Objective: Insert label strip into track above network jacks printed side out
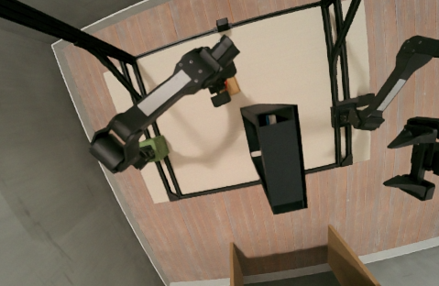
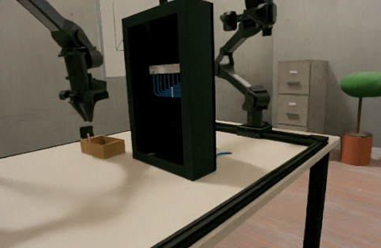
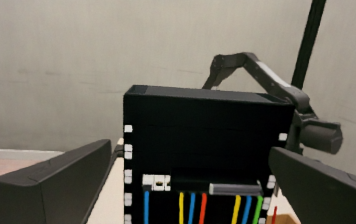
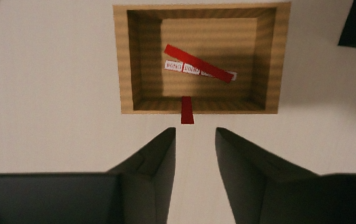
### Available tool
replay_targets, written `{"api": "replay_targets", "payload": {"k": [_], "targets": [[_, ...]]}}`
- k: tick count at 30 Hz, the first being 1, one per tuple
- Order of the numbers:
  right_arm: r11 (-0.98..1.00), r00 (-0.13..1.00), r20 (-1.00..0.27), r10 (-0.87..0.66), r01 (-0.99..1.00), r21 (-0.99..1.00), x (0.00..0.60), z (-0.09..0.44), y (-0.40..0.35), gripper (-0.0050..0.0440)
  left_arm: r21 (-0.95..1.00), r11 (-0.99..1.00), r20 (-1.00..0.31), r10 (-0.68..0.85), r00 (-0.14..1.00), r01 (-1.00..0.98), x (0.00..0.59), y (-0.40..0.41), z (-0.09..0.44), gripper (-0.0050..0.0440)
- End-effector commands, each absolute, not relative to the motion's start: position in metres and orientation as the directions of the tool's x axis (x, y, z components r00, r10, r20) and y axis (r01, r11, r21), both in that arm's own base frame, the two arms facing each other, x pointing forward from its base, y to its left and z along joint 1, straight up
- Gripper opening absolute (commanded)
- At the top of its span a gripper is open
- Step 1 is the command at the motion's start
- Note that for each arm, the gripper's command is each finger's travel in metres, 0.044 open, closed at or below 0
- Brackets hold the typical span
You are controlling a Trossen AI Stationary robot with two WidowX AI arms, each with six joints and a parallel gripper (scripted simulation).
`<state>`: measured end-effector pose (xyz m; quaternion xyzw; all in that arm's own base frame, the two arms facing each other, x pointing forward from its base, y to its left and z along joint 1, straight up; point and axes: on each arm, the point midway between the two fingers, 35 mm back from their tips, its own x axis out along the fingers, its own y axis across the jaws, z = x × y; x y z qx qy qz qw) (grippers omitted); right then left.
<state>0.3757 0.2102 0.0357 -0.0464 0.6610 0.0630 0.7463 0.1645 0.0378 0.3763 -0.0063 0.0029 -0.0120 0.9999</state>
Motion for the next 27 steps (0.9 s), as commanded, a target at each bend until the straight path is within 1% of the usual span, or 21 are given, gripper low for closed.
{"api": "replay_targets", "payload": {"k": [1,13,15,21,25,26,27], "targets": [[0.988,0.122,-0.992,0.033,-0.154,0.014,0.378,0.040,0.216,0.0100,0.010,1.000,0.004,-0.012,1.000,0.011,0.160,0.034,0.384,0.0440],[0.988,0.115,-0.993,0.030,-0.154,0.012,0.377,0.041,0.216,0.0100,0.013,1.000,0.005,-0.001,1.000,0.001,0.159,0.035,0.385,0.0440],[0.988,0.093,-0.996,0.017,-0.154,0.002,0.373,0.028,0.213,0.0100,0.004,1.000,0.002,0.000,1.000,0.000,0.159,0.037,0.382,0.0440],[0.988,0.093,-0.996,0.016,-0.154,0.002,0.372,-0.002,0.213,0.0100,0.004,1.000,0.002,0.000,1.000,0.000,0.159,0.037,0.382,0.0440],[0.988,0.093,-0.996,0.016,-0.154,0.002,0.371,-0.005,0.213,0.0100,0.004,1.000,0.002,0.000,1.000,0.000,0.159,0.037,0.382,0.0440],[0.988,0.117,-0.993,0.030,-0.154,0.012,0.376,0.004,0.215,0.0100,0.004,1.000,0.002,0.000,1.000,0.000,0.159,0.037,0.382,0.0440],[0.988,0.117,-0.993,0.030,-0.154,0.012,0.376,0.003,0.216,0.0100,0.004,1.000,0.002,0.000,1.000,0.000,0.159,0.037,0.382,0.0440]]}}
